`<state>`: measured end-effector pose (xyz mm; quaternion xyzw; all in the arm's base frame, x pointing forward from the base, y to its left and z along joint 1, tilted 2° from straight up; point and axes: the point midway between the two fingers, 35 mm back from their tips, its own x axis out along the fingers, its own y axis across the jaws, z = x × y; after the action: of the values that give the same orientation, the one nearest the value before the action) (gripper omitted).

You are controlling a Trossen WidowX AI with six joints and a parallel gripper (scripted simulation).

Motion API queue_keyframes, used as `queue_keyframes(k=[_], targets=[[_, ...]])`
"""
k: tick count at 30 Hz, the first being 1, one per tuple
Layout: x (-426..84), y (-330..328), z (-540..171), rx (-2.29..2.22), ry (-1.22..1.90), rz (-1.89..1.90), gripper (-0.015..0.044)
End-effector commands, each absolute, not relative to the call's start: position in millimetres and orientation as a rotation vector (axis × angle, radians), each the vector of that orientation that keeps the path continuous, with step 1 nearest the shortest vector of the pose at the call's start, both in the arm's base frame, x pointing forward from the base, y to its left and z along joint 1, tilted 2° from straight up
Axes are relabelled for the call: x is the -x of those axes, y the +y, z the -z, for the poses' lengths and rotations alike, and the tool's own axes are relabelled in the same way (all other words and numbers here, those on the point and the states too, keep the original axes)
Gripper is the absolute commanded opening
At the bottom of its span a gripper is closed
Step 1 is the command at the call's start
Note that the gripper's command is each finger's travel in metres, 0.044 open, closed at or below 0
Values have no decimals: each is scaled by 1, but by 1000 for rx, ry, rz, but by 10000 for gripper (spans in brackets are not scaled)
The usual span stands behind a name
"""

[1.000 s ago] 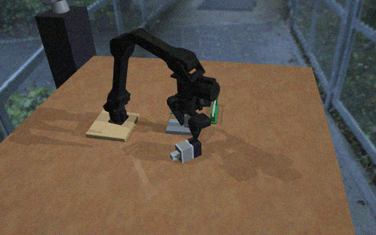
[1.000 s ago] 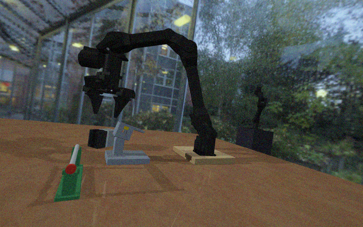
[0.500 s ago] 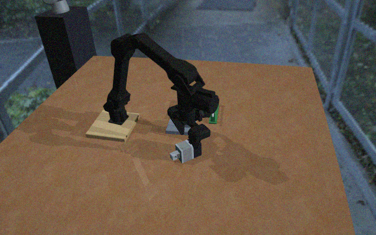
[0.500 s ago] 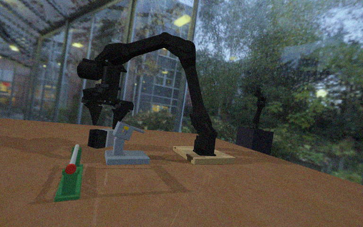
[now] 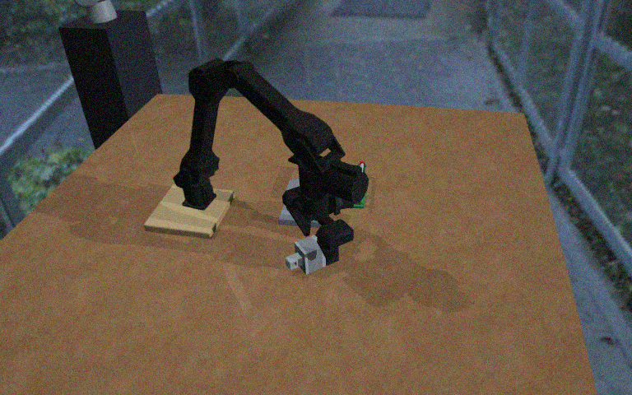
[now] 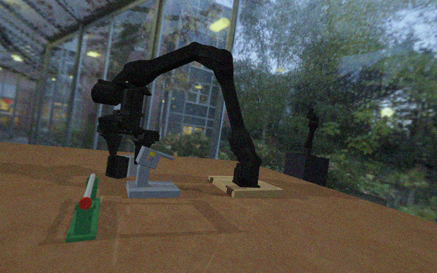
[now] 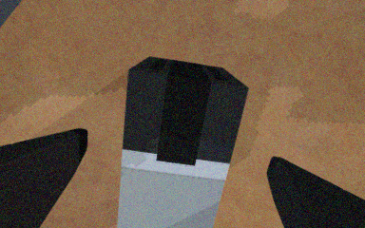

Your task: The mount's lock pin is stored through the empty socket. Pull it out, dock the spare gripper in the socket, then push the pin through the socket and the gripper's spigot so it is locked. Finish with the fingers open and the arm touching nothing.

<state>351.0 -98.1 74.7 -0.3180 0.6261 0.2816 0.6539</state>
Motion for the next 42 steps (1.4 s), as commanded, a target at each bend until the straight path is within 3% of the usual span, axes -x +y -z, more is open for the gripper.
queue_keyframes(k=[1,18,27,34,40,42], targets=[[-350,-98,-67,723,1422,-645,440],[-350,-99,-43,723,1422,-645,440],[-350,-99,-43,723,1422,-645,204],[-350,-99,-43,723,1422,-645,157],[-350,-99,-55,723,1422,-645,0],[-350,-99,-63,723,1422,-645,0]])
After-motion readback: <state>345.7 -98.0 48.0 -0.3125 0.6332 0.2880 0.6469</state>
